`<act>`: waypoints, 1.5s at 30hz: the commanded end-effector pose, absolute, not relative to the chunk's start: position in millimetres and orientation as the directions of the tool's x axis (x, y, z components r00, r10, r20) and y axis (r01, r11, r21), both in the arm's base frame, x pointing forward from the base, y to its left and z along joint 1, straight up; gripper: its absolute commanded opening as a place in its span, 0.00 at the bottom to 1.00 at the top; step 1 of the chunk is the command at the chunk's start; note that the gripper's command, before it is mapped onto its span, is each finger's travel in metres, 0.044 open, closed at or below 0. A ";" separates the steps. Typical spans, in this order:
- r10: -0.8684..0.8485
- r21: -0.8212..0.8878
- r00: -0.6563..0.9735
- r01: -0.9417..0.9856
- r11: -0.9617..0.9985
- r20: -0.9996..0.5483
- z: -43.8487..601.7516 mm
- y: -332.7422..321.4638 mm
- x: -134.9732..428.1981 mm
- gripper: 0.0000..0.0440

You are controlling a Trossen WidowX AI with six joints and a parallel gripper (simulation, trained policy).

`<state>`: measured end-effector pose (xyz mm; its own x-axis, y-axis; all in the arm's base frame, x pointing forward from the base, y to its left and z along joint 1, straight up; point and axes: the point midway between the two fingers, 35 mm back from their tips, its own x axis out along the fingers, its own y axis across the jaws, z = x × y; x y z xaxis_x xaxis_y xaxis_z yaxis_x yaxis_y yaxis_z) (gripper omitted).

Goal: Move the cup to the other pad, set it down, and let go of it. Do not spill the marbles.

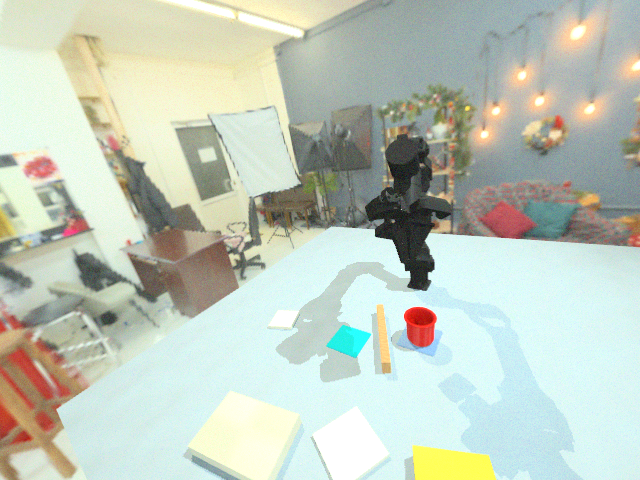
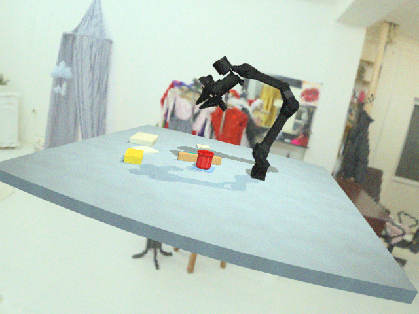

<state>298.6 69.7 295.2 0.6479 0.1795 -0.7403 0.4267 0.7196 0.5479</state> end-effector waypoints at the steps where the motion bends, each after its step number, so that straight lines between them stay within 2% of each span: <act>1: 0.180 0.532 0.601 0.481 0.697 -0.779 290.2 73.0 296.0 0.29; 10: 0.153 0.453 0.486 0.593 0.666 -0.860 272.4 73.7 288.6 0.27; 24: 0.086 0.272 0.285 0.717 0.641 -0.955 237.8 66.8 273.9 0.31; 45: -0.014 0.004 0.015 0.806 0.592 -1.000 191.9 53.7 252.3 0.33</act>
<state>256.3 56.4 201.6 0.0582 0.0060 -0.9983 0.7955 0.6039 0.0500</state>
